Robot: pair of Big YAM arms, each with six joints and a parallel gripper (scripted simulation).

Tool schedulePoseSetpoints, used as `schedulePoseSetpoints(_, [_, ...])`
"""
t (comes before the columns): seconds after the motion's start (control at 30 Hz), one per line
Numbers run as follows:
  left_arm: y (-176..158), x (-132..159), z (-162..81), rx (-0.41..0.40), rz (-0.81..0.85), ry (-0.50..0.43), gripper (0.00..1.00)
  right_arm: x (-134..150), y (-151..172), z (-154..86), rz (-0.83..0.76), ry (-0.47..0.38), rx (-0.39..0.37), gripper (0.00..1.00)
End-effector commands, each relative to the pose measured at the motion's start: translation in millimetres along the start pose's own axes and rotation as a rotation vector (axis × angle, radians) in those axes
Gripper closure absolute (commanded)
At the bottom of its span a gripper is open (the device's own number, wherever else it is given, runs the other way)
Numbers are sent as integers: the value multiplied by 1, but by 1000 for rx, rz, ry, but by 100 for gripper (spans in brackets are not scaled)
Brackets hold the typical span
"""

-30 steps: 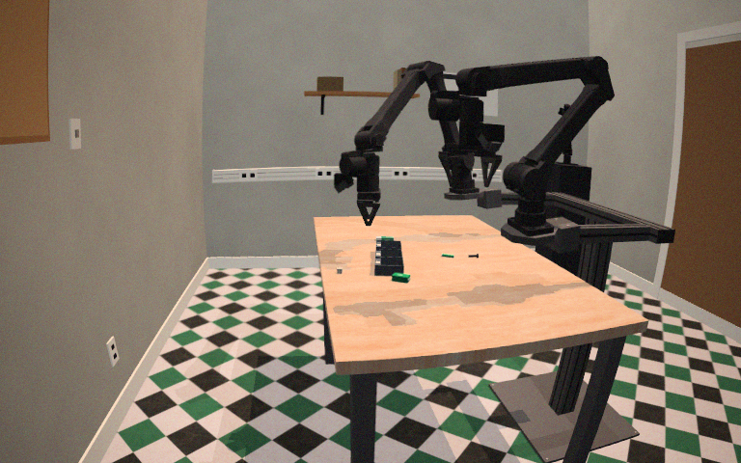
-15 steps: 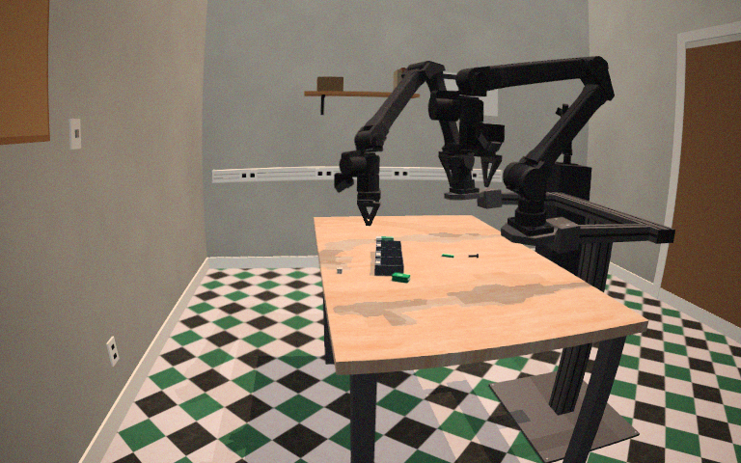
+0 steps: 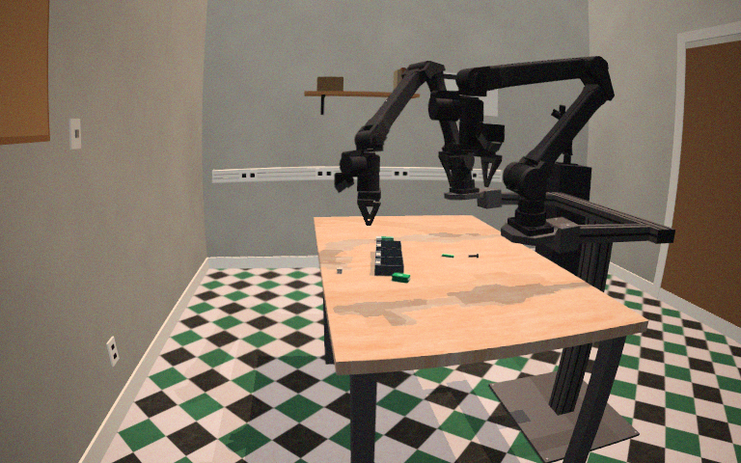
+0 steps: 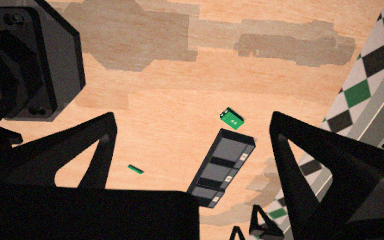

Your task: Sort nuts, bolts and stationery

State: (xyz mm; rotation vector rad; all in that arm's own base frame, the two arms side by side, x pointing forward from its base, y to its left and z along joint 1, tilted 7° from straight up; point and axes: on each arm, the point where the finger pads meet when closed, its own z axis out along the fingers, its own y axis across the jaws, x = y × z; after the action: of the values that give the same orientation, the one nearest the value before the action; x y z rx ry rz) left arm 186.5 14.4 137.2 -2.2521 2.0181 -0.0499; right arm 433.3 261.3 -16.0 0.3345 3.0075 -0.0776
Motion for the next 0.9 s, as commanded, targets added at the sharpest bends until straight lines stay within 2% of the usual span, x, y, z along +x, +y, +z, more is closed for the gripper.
schedulePoseSetpoints(0.0, [2,-1,-2,3,-16,2,0,-9,10,-11,3,-19,-22,0])
schedulePoseSetpoints(0.77, [2,-1,-2,3,-16,2,0,-9,10,-11,3,-19,-22,0])
schedulePoseSetpoints(0.8, [2,-1,-2,3,-16,2,0,-14,22,-38,5,-42,-49,0])
schedulePoseSetpoints(0.87, [2,-1,-2,3,-16,2,0,-14,22,-38,5,-42,-49,0])
